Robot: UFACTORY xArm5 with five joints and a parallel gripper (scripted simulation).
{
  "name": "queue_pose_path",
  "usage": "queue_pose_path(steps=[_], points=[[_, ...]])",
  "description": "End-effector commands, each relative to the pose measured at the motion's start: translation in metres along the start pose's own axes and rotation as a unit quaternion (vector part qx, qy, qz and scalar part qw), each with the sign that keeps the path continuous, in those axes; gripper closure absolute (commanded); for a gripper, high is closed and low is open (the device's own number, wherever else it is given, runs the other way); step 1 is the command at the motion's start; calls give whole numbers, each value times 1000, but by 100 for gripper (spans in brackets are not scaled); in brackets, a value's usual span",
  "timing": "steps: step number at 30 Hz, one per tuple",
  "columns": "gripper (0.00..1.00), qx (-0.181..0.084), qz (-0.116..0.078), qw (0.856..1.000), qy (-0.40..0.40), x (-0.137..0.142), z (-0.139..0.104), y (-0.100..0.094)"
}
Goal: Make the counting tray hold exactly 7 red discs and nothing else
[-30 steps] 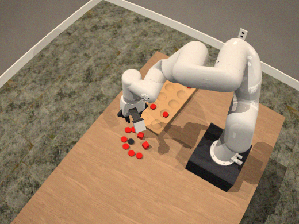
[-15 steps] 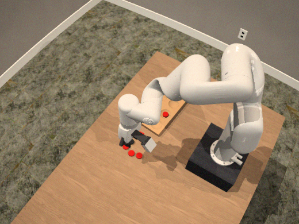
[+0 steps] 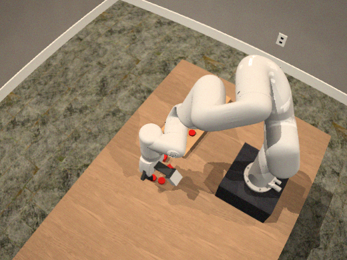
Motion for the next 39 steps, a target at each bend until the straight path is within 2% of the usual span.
queue_pose_path(steps=[1, 15, 16, 39], points=[[53, -2, -1, 1000, 0, 1, -3, 36], [53, -2, -1, 1000, 0, 1, -3, 38], [100, -2, -1, 1000, 0, 1, -3, 38], [100, -2, -1, 1000, 0, 1, -3, 38]])
Point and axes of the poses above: the point where the finger pads meet when closed, its own y axis out along the fingers, its own x axis across the jaws, z = x × y, the point moved 9 cm from there along -y, back along the fingers, and after that the axes turned 6 degrees about -y, right-handed, at the moved point
